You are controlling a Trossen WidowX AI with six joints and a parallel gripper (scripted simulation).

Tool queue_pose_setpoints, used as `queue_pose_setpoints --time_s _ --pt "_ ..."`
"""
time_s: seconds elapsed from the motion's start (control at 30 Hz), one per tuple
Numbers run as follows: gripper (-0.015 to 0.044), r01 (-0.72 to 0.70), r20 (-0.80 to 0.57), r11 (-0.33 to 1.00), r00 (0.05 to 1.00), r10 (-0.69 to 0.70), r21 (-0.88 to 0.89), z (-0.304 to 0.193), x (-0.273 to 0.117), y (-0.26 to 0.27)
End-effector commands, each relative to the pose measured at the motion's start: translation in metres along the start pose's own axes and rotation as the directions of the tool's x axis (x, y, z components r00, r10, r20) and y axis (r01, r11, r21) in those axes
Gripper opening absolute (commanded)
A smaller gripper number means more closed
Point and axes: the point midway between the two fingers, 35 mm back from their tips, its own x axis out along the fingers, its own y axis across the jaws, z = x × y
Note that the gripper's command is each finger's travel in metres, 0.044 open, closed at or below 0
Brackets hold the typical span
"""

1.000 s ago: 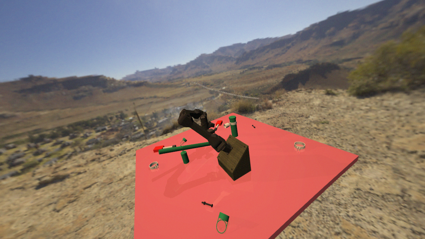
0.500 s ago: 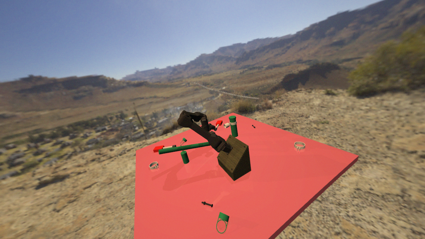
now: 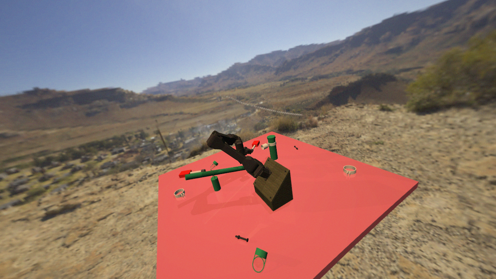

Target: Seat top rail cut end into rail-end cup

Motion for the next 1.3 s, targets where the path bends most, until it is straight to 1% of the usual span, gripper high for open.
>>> queue_pose_setpoints --time_s 0.0,0.63,1.0,1.23,1.27 --pt "0.044 0.004 -0.006 1.0 1.0 -0.004 0.006 0.0 0.009 -0.001" --pt "0.044 0.004 -0.009 1.0 1.0 -0.004 0.007 -0.002 0.035 -0.003" --pt "0.0151 0.004 -0.009 1.0 1.0 -0.004 0.007 -0.002 0.035 -0.003" --pt "0.0105 0.004 -0.009 1.0 1.0 -0.004 0.007 -0.002 0.035 -0.003" --pt "0.0078 0.004 -0.009 1.0 1.0 -0.004 0.007 -0.002 0.035 -0.003"
